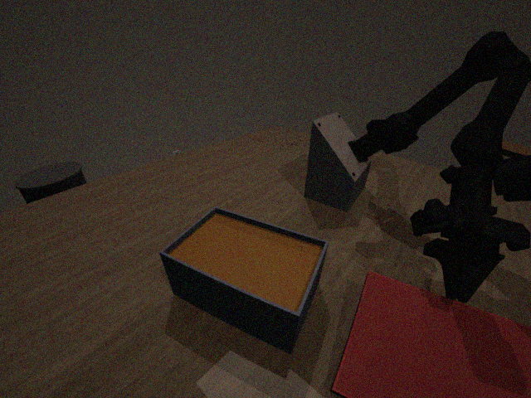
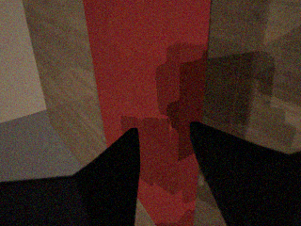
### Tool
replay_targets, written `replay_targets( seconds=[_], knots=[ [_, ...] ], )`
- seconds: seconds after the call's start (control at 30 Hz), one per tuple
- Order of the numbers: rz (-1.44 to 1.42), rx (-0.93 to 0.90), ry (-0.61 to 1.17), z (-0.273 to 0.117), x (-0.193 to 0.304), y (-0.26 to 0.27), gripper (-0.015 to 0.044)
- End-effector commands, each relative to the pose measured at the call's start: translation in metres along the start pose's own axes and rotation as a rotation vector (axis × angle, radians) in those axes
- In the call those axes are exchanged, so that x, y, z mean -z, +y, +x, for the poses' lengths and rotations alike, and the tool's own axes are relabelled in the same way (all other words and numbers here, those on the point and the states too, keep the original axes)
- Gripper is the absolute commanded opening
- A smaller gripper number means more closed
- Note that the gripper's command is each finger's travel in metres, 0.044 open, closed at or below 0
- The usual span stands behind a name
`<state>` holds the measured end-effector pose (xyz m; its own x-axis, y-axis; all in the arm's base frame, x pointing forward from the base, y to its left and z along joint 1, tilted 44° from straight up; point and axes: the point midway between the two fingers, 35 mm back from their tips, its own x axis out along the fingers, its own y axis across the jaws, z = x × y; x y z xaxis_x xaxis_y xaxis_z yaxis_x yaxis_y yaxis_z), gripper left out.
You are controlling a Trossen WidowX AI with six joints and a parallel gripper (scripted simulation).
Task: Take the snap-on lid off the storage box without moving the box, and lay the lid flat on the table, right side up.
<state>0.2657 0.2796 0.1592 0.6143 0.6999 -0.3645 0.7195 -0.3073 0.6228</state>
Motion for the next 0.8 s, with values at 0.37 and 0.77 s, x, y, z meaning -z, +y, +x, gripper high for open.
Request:
replay_targets(
  seconds=[0.37, 0.77],
  knots=[
    [-0.001, -0.004, 0.005, -0.011, 0.000, -0.009, 0.0440],
    [-0.001, -0.003, 0.004, -0.030, 0.000, -0.025, 0.0440]
  ],
)
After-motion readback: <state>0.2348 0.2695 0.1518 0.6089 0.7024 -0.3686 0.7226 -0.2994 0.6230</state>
